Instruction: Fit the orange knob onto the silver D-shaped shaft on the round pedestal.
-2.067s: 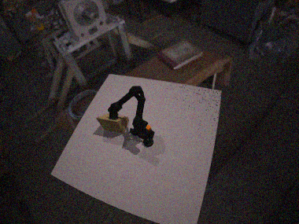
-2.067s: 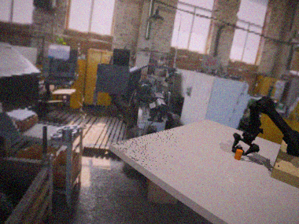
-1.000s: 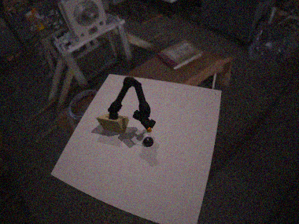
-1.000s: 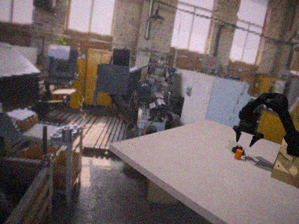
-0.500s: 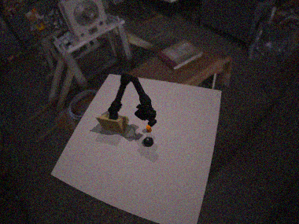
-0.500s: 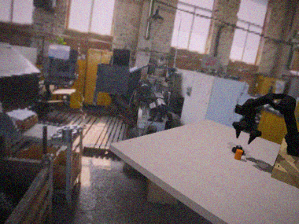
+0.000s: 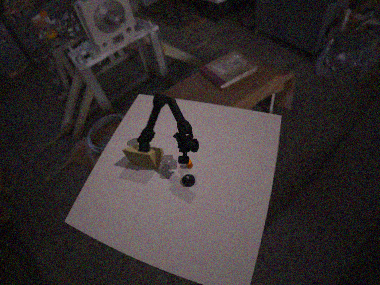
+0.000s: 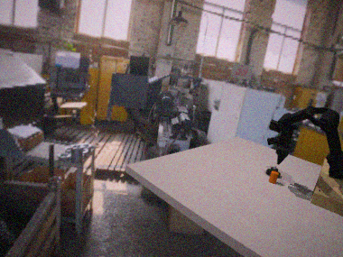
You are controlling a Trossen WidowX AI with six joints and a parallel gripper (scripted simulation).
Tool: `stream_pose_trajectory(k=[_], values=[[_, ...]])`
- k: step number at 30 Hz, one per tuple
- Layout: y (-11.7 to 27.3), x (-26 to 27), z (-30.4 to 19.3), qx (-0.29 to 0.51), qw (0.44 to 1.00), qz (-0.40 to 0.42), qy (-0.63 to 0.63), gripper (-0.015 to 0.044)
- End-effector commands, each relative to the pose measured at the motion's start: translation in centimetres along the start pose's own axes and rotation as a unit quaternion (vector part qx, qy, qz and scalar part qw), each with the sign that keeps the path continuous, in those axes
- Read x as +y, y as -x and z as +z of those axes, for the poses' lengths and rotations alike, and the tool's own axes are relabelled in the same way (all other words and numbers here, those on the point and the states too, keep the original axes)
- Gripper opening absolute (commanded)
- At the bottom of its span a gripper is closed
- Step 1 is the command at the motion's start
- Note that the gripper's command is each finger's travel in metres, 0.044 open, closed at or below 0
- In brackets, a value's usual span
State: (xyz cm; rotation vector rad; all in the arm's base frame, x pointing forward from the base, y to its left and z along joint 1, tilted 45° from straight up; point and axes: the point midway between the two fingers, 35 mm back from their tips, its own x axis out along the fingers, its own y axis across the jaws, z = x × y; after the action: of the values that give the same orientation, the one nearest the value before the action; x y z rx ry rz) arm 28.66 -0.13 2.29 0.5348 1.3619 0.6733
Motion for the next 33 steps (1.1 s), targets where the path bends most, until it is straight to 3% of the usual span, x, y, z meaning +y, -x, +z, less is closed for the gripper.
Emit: stream_pose_trajectory(k=[1,11,26,30,33], values=[[0.0,-0.1,0.0,0.000,0.927,-0.004,-0.376,0.0440],[0.0,-0.1,0.1,-0.001,0.761,-0.003,-0.648,0.0440],[0.0,0.1,-0.2,-0.001,0.761,-0.003,-0.649,0.0440],[-3.3,0.1,-0.2,0.000,0.761,-0.003,-0.649,0.0440],[-3.5,0.1,-0.2,0.000,0.761,-0.003,-0.649,0.0440]])
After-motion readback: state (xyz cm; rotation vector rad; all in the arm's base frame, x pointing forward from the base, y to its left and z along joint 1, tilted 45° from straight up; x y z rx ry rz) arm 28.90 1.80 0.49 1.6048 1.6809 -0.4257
